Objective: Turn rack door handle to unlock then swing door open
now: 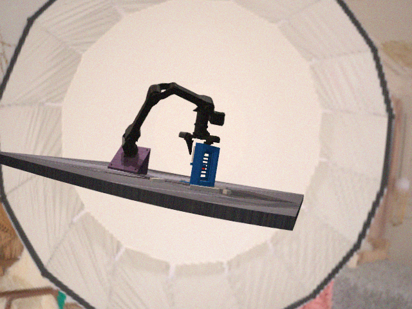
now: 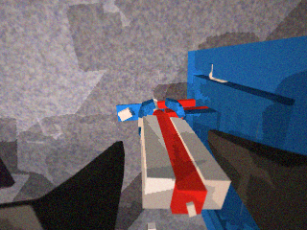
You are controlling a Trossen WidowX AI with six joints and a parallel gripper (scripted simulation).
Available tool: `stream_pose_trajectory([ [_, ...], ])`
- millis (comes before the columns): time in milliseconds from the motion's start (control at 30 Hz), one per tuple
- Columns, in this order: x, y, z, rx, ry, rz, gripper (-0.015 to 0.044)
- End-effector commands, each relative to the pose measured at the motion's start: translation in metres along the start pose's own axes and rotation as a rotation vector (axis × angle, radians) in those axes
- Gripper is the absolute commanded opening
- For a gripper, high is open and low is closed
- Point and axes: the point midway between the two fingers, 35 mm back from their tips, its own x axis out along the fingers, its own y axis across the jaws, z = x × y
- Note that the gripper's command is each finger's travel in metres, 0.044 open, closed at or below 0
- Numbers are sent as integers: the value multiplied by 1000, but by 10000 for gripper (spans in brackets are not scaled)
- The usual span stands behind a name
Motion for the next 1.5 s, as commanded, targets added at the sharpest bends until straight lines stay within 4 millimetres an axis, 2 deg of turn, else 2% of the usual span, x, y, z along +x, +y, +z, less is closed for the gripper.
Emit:
stream_pose_trajectory([
  [0, 2, -2, -2, 215, 3, 2, 293],
  [1467, 2, -2, -2, 2395, 4, -1, 293],
])
